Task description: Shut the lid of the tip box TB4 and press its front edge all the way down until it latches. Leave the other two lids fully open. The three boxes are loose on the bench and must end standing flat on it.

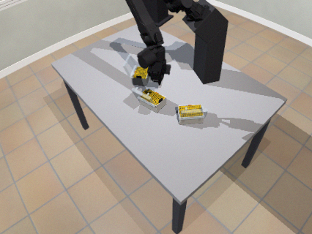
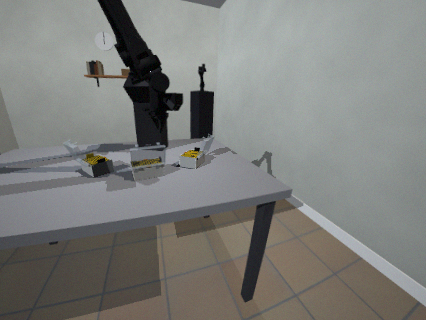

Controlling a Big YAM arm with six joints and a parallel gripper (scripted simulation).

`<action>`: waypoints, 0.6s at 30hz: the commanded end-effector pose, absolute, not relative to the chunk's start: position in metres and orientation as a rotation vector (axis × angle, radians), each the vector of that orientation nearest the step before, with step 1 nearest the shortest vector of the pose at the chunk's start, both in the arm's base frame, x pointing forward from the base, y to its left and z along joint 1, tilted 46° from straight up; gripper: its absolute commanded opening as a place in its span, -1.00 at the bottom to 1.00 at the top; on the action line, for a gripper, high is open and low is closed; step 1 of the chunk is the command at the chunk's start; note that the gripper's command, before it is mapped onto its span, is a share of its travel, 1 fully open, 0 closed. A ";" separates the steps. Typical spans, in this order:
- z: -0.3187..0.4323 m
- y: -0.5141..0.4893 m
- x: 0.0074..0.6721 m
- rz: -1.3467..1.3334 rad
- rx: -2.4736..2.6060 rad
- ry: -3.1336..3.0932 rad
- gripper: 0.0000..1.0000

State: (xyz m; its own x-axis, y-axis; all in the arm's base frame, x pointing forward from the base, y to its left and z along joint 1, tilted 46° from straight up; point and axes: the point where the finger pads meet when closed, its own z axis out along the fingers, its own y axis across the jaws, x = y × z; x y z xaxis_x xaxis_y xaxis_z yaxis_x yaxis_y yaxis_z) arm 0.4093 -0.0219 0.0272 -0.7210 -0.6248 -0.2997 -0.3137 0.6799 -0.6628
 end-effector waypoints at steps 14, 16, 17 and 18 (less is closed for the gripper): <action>0.090 -0.043 0.458 -1.026 -1.420 2.174 -1.00; 0.094 -0.044 0.461 -1.038 -1.461 2.156 -1.00; 0.098 -0.045 0.465 -1.050 -1.501 2.138 -1.00; 0.102 -0.046 0.468 -1.062 -1.541 2.120 -1.00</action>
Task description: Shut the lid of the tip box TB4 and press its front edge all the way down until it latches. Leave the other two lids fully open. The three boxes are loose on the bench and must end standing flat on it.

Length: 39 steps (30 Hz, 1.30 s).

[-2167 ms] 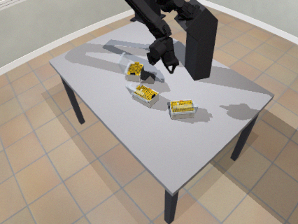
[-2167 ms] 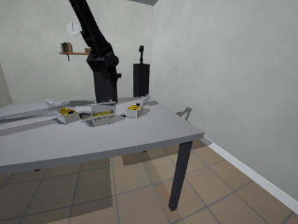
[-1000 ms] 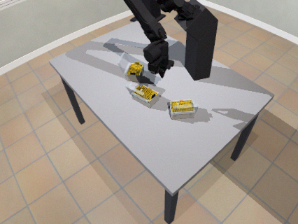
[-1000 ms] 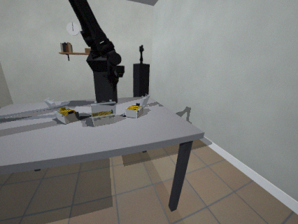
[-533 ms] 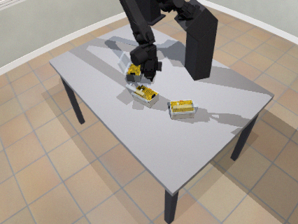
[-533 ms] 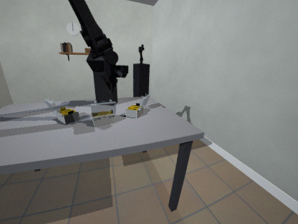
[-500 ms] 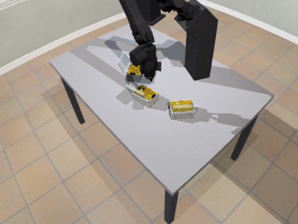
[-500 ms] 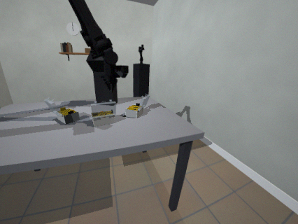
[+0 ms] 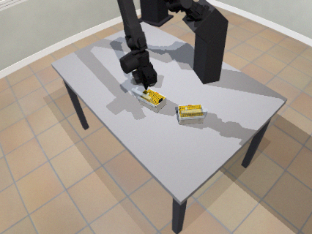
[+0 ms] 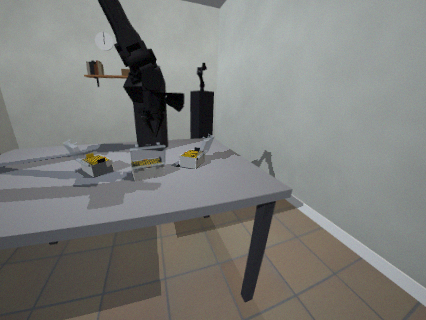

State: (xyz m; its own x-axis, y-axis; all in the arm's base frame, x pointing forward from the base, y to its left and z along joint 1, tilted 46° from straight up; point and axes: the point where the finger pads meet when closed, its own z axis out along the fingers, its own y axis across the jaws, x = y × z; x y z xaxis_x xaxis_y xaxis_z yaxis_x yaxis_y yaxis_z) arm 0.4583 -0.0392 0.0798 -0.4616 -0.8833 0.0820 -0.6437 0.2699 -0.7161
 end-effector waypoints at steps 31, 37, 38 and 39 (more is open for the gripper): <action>0.128 -0.051 0.499 -1.160 -1.992 1.875 -1.00; 0.122 -0.059 0.507 -1.166 -1.992 1.881 -1.00; 0.121 -0.060 0.508 -1.166 -1.992 1.881 -1.00; 0.119 -0.061 0.509 -1.166 -1.993 1.881 -1.00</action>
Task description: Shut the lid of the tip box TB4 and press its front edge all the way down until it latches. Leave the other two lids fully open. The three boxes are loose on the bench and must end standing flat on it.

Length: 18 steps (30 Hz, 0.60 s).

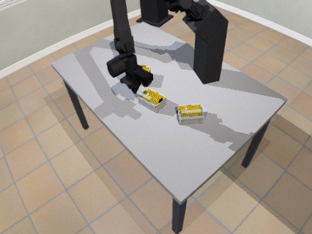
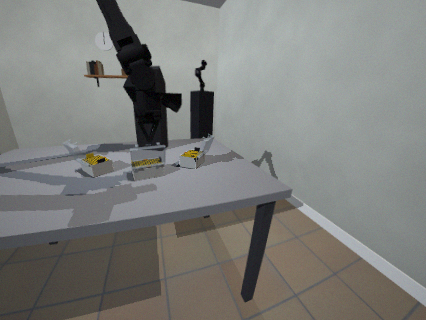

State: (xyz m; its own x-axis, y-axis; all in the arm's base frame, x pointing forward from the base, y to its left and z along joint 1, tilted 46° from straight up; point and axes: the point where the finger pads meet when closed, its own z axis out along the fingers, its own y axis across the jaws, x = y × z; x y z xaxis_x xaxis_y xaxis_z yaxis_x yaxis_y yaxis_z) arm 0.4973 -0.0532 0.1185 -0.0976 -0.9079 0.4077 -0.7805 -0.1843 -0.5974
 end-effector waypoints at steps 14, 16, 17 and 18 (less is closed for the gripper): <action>0.104 -0.069 0.521 -1.164 -1.995 1.882 -1.00; 0.102 -0.070 0.522 -1.164 -1.996 1.883 -1.00; 0.100 -0.071 0.523 -1.164 -1.996 1.883 -1.00; 0.099 -0.071 0.524 -1.164 -1.996 1.883 -1.00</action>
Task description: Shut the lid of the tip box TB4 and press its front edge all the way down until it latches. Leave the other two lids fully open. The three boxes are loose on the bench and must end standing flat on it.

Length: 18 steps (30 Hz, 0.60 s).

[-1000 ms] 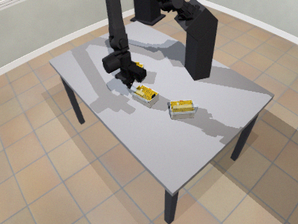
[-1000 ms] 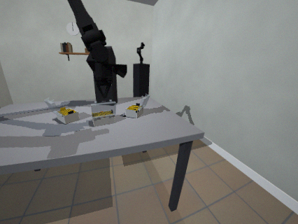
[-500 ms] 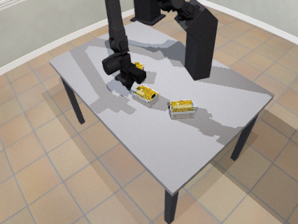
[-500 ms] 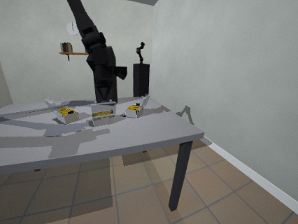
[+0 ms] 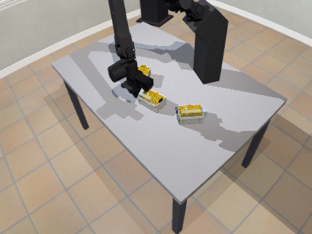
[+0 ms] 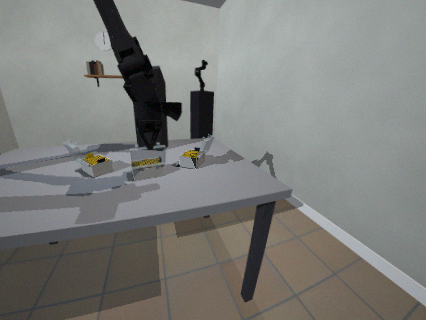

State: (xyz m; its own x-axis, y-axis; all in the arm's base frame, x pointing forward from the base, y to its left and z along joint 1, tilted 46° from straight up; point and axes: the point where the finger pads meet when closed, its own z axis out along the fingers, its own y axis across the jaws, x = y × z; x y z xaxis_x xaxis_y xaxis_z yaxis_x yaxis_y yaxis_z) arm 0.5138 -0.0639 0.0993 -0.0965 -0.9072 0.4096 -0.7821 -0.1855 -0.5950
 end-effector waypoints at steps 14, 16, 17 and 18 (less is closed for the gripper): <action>0.086 -0.079 0.534 -1.164 -1.998 1.884 -1.00; 0.090 -0.071 0.531 -1.158 -1.996 1.877 -1.00; 0.090 -0.071 0.531 -1.158 -1.996 1.877 -1.00; 0.090 -0.071 0.531 -1.158 -1.996 1.877 -1.00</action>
State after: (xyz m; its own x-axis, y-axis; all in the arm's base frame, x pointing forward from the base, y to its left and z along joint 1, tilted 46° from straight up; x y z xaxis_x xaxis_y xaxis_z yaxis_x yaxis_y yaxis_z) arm 0.5258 -0.0716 0.0834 -0.0942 -0.9066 0.4112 -0.7852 -0.1863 -0.5906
